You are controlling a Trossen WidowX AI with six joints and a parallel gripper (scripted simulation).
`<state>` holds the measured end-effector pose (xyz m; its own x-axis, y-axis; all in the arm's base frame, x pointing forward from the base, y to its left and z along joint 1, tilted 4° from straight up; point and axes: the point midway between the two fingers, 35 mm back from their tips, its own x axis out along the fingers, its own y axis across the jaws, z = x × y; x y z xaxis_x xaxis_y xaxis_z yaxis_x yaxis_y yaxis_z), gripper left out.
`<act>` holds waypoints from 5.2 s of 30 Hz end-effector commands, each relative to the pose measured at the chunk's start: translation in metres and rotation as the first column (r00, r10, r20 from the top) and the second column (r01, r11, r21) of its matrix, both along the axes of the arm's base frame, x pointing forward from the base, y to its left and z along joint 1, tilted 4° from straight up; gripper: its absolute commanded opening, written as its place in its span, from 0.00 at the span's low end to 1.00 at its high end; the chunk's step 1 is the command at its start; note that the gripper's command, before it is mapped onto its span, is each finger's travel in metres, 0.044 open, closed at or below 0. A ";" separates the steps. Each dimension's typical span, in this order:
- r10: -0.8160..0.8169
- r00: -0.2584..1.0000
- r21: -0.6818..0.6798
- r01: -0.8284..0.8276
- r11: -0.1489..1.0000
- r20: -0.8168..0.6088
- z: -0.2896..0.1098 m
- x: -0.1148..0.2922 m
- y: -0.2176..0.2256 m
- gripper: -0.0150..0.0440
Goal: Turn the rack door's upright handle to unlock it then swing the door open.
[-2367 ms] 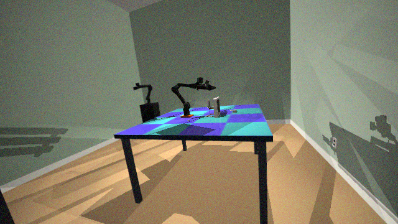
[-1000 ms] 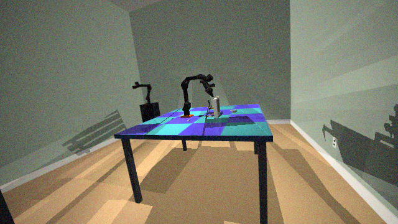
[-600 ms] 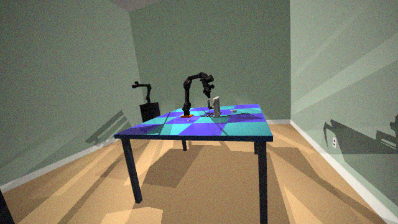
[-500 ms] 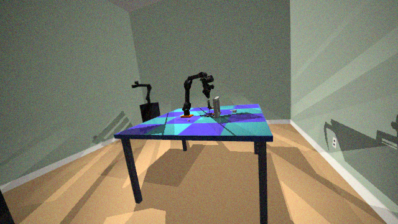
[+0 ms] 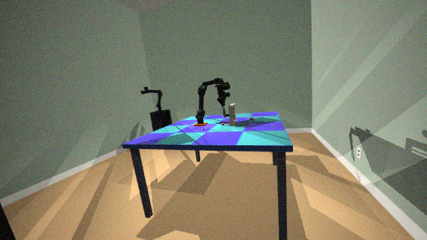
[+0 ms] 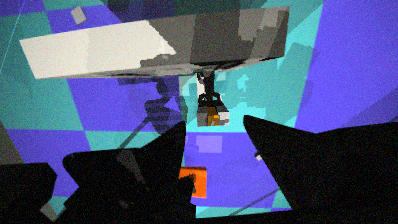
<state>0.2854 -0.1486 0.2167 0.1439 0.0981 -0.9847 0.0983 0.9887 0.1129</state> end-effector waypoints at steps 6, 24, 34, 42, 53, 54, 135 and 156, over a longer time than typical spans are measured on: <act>-0.009 0.999 -0.009 0.009 1.000 -0.030 -0.015 0.002 0.001 0.74; -0.018 0.996 -0.030 0.015 0.999 -0.082 -0.044 0.004 0.004 0.74; -0.021 0.994 -0.039 0.017 0.999 -0.103 -0.056 0.004 0.005 0.70; -0.021 0.994 -0.039 0.017 0.999 -0.103 -0.056 0.004 0.005 0.41; -0.021 0.994 -0.039 0.017 0.999 -0.103 -0.056 0.004 0.005 0.29; -0.021 0.994 -0.039 0.017 0.999 -0.103 -0.056 0.004 0.005 0.28; -0.906 0.383 -0.036 0.918 0.395 -0.180 -0.056 0.004 0.005 0.74; -0.132 0.985 -0.035 0.129 0.991 -0.109 -0.056 0.004 0.005 0.74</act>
